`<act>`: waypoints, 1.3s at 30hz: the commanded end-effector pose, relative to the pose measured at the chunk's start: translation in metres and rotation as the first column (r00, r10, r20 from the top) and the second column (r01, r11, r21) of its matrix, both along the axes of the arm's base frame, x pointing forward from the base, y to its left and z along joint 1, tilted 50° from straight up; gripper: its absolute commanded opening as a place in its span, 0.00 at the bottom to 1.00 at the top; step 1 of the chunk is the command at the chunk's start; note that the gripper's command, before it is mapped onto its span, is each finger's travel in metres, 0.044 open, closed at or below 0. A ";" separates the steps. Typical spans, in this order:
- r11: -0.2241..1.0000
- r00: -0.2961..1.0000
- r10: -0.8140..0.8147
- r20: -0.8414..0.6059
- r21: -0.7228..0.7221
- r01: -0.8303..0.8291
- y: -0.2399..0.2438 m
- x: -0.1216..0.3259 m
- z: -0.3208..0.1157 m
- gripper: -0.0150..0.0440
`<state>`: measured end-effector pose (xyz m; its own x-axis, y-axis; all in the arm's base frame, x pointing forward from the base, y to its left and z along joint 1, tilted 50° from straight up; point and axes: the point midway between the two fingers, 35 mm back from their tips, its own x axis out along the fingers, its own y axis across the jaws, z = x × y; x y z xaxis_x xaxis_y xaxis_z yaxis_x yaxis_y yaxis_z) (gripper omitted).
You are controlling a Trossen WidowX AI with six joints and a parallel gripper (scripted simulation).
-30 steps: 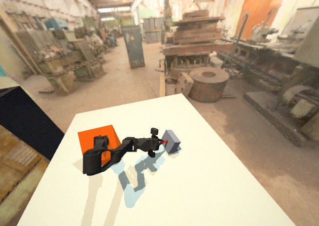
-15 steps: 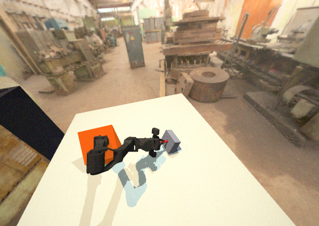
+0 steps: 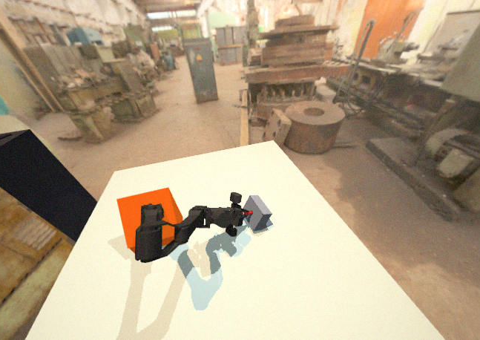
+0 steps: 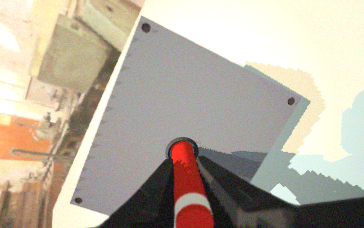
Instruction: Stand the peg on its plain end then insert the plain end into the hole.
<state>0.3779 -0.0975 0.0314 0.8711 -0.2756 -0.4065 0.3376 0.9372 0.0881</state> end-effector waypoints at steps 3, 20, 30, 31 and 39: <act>1.000 1.000 0.003 -0.001 -0.002 -0.003 0.000 0.003 -0.001 0.25; 1.000 1.000 0.000 0.000 0.000 0.000 -0.001 0.003 -0.001 0.48; 1.000 1.000 0.000 0.000 0.000 0.000 0.000 0.002 0.000 0.92; 1.000 1.000 0.000 0.000 0.000 0.000 0.000 0.001 0.000 0.97; 1.000 1.000 0.001 0.000 -0.001 -0.001 0.002 -0.004 0.005 1.00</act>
